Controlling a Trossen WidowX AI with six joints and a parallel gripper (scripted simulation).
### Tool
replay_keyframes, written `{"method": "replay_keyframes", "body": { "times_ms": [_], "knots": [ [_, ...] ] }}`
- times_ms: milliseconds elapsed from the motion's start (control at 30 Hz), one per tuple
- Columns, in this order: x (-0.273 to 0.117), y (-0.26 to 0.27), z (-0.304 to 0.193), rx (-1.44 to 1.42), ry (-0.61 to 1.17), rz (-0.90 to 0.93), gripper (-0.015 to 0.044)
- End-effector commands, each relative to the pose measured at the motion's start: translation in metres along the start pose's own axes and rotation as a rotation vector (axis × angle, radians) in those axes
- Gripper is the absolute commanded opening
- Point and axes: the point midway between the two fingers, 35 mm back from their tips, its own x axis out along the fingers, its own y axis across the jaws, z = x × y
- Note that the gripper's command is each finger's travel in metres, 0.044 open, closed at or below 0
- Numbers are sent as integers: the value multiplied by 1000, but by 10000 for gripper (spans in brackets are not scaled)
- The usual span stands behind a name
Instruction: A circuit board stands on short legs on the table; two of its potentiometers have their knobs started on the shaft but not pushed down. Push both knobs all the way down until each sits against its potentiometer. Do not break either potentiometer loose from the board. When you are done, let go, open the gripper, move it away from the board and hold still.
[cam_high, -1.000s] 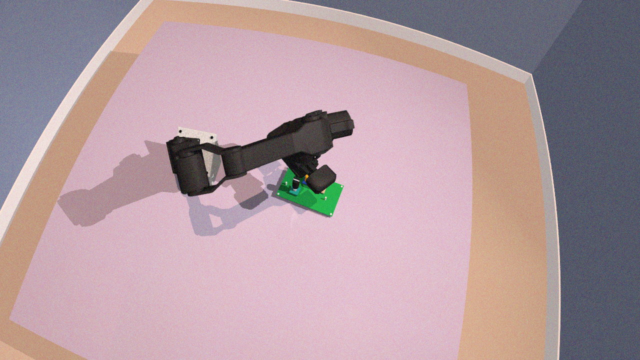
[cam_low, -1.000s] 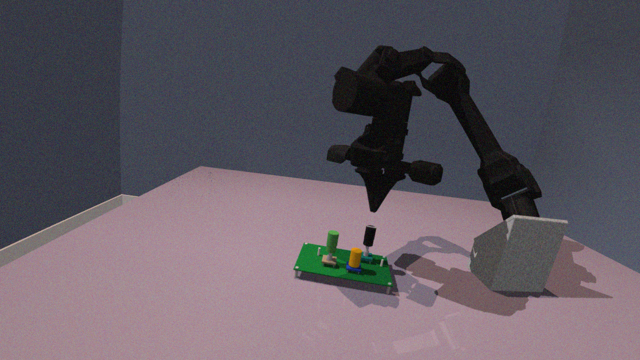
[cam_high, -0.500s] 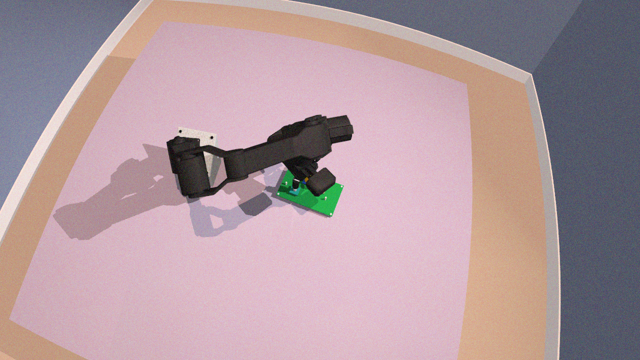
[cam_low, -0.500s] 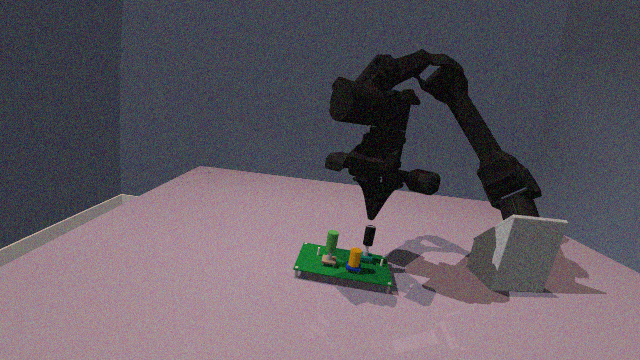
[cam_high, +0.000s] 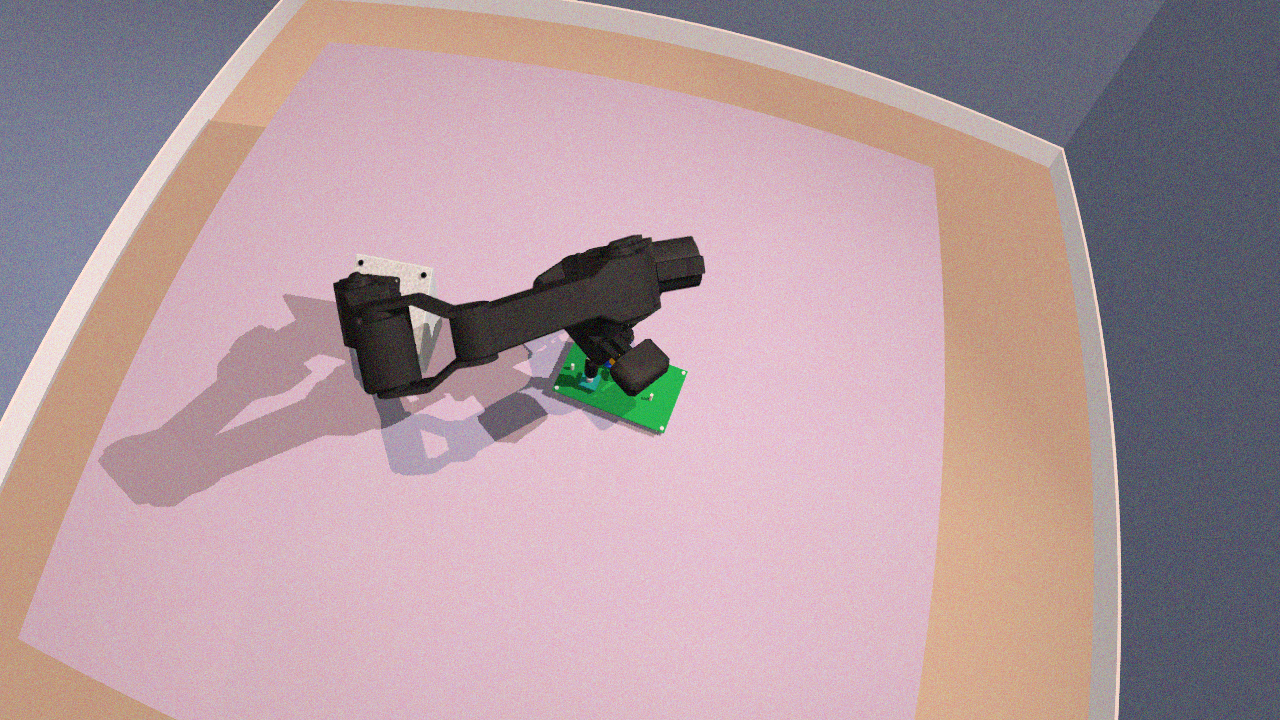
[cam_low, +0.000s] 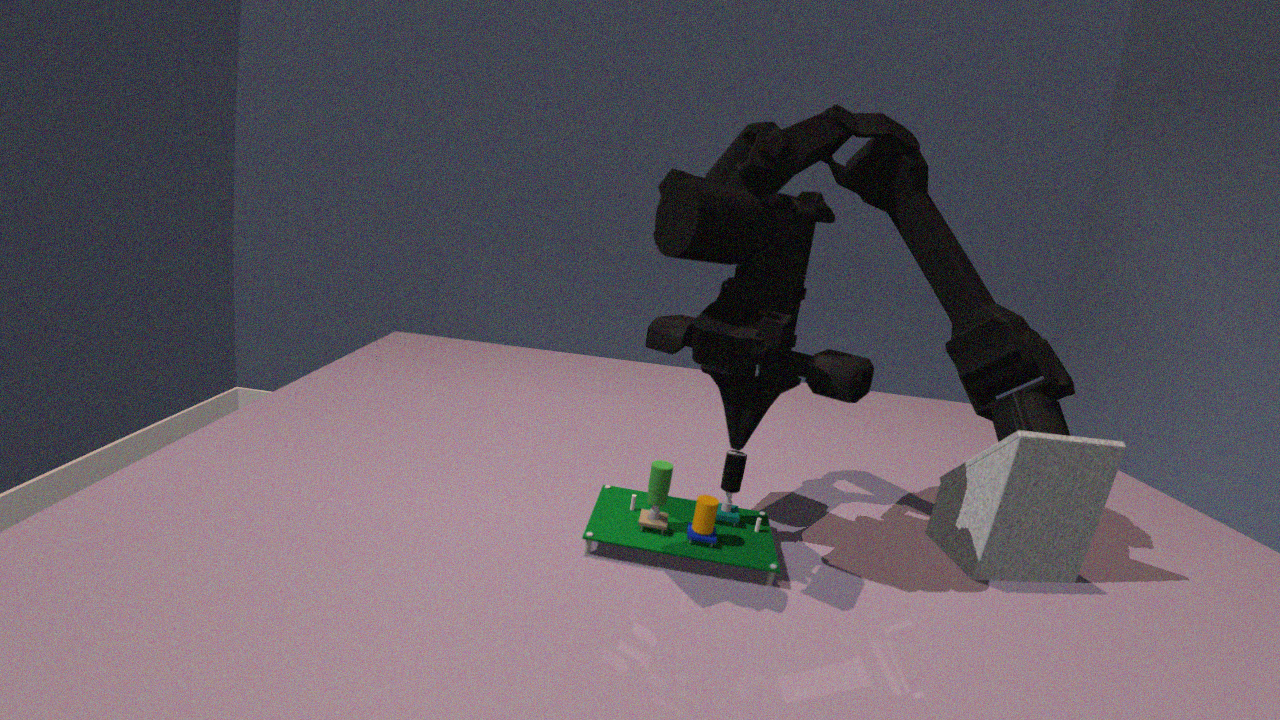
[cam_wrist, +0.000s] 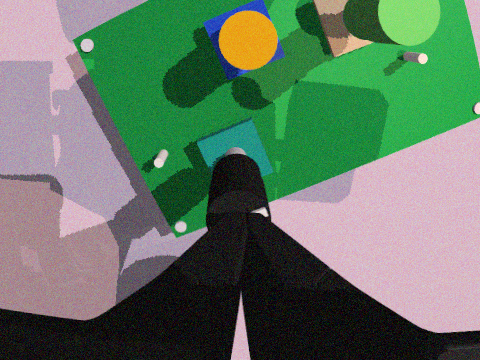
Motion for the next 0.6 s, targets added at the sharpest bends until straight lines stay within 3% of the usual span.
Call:
{"method": "replay_keyframes", "body": {
  "times_ms": [0, 567],
  "knots": [
    [1, 1, -1, -9, 5, -1, 0],
    [6, 1, -1, -9, 5, -1, 0]
  ]
}}
